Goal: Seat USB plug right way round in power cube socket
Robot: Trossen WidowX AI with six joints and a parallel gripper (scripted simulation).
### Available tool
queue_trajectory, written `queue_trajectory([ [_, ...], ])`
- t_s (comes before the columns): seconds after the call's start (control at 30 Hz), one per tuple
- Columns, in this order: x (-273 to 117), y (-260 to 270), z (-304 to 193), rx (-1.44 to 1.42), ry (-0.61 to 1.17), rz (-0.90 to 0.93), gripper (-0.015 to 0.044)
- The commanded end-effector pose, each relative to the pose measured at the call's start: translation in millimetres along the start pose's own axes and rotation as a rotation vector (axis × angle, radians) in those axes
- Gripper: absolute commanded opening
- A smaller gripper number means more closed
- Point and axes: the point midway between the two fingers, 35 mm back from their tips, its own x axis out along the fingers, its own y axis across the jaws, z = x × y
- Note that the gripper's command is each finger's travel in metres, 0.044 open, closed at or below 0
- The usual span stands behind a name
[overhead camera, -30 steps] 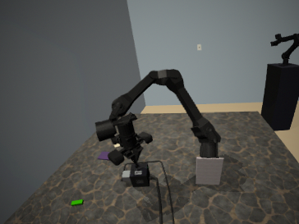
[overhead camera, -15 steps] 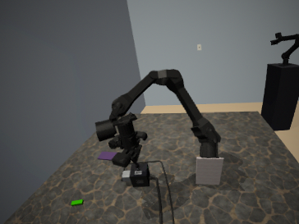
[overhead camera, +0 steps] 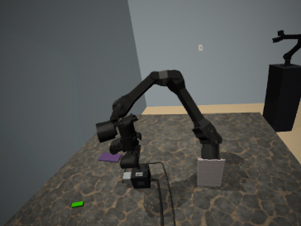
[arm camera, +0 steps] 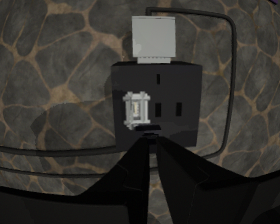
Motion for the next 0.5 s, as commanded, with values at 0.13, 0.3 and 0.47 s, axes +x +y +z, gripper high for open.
queue_trajectory([
  [0.13,0.3,0.1,0.0,-0.209,0.0,0.0,0.0],
  [0.3,0.3,0.1,0.0,-0.34,0.0,0.0,0.0],
  [0.47,0.3,0.1,0.0,-0.471,0.0,0.0,0.0],
])
